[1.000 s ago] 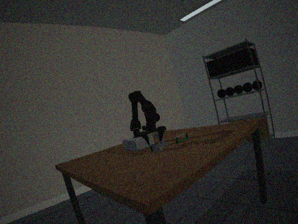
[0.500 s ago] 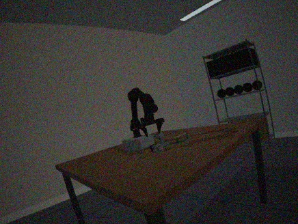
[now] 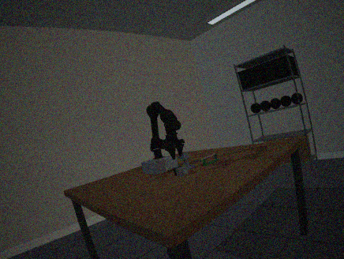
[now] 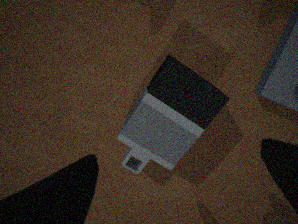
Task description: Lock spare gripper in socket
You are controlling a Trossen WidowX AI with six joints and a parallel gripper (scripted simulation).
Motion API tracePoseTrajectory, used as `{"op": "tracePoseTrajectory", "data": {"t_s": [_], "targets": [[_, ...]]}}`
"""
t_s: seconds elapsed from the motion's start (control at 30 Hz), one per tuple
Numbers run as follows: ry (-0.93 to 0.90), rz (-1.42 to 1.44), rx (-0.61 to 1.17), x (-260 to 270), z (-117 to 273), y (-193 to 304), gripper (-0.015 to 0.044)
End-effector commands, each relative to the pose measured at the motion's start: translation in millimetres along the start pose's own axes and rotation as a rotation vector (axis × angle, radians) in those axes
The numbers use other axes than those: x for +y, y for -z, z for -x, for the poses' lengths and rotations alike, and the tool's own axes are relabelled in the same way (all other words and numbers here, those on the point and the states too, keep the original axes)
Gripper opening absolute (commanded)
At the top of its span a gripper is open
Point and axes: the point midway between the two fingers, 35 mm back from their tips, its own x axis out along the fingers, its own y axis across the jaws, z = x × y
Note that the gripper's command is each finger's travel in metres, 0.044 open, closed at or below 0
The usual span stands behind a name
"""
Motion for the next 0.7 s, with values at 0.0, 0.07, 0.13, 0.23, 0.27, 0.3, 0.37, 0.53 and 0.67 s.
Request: {"op": "tracePoseTrajectory", "data": {"t_s": [0.0,0.07,0.13,0.23,0.27,0.3,0.37,0.53,0.67], "targets": [[-0.158,0.833,0.085,2.8,10.9,4.1,0.044],[-0.192,0.941,0.089,3.1,12.1,4.4,0.044],[-0.224,1.041,0.09,3.3,13.2,4.6,0.044],[-0.261,1.193,0.081,3.5,14.4,4.8,0.044],[-0.274,1.243,0.077,3.6,14.9,4.8,0.044],[-0.287,1.294,0.073,3.6,15.3,4.9,0.044],[-0.313,1.394,0.062,3.7,16.2,4.9,0.044],[-0.389,1.643,0.025,3.8,18.9,5.0,0.044],[-0.442,1.84,-0.017,3.7,20.8,4.9,0.044]]}}
